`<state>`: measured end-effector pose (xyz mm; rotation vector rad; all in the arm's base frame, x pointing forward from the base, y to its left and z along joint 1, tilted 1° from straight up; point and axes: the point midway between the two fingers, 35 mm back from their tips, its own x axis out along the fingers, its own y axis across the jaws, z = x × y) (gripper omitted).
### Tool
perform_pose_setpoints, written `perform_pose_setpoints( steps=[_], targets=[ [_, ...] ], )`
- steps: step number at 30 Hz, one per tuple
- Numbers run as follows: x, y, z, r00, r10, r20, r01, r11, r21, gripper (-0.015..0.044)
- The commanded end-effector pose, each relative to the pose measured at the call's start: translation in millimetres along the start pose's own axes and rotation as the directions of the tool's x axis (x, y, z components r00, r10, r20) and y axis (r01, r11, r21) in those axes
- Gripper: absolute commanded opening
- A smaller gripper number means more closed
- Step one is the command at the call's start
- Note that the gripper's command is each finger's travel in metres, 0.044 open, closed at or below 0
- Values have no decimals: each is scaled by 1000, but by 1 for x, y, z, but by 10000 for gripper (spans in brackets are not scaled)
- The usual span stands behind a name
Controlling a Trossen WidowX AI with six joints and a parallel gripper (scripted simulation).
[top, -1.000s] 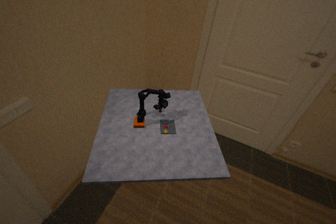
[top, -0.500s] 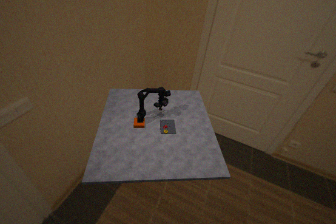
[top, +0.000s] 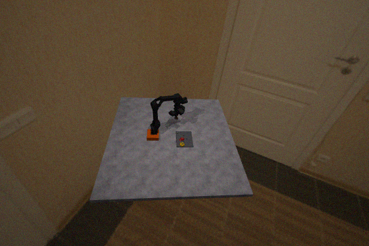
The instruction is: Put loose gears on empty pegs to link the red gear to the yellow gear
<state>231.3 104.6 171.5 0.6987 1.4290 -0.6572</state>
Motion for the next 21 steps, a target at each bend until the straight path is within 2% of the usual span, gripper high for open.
perform_pose_setpoints(
  steps=[1, 21],
  targets=[
    [-3, 1, 5, 1000, 7, 6, -7, 1000, -2, 0],
    [12, 1, 47, 1000, 6, 10, -6, 1000, -3, 0]
  ],
)
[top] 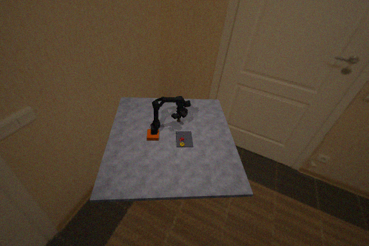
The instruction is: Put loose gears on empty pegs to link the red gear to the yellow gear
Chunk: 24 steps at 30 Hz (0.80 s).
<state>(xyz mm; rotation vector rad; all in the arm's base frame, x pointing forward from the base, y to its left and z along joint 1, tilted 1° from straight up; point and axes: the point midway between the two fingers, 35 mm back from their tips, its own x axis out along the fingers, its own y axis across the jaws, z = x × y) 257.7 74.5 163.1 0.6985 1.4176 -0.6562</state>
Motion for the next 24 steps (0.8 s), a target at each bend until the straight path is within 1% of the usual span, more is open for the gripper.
perform_pose_setpoints(
  steps=[1, 24],
  targets=[
    [4, 1, 9, 1000, 1, 0, -1, 1000, -3, 0],
    [22, -10, 57, 1000, 1, 2, -1, 1000, 9, 0]
  ],
)
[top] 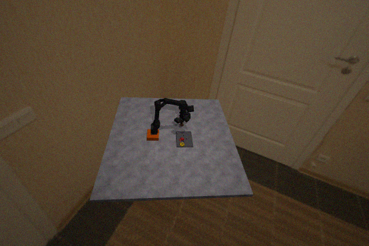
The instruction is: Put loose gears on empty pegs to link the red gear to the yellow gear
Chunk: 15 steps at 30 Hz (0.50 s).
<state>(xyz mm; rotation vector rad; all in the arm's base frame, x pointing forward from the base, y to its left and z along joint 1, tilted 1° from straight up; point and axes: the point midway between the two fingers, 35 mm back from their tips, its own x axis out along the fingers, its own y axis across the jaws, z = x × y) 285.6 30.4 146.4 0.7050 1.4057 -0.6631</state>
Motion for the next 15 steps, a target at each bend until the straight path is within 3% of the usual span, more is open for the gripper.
perform_pose_setpoints(
  steps=[1, 15],
  targets=[
    [5, -3, 8, 1000, -3, -7, 3, 1000, -1, 0],
    [17, -14, 37, 1000, -4, -2, 4, 1000, -4, 0]
  ],
)
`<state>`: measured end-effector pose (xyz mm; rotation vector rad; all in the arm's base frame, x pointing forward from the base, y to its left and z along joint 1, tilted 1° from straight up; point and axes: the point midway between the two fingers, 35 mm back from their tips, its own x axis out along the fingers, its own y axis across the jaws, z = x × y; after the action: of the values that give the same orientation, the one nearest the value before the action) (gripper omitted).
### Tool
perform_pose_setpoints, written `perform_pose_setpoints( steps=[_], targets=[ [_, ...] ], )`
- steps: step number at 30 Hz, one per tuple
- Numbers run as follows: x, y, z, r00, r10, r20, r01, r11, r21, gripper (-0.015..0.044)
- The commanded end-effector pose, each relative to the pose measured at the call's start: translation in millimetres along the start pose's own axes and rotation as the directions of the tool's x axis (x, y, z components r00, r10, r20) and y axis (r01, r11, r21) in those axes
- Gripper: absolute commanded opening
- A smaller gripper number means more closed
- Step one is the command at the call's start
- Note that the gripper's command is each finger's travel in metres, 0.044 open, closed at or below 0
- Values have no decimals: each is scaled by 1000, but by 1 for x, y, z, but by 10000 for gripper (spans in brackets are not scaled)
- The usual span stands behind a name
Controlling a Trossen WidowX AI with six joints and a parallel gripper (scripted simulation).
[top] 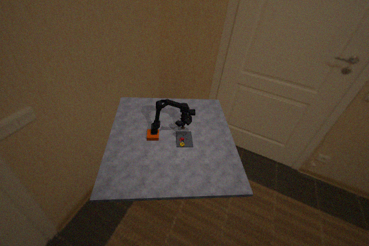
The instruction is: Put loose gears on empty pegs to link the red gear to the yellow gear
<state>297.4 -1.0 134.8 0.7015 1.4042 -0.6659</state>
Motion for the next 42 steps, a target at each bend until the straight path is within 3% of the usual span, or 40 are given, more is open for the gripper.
perform_pose_setpoints(
  steps=[1, 42],
  targets=[
    [5, -4, 8, 1000, -2, -5, 2, 1000, -4, 0],
    [38, -59, 85, 1000, -8, 6, 9, 1000, -14, 0]
  ],
)
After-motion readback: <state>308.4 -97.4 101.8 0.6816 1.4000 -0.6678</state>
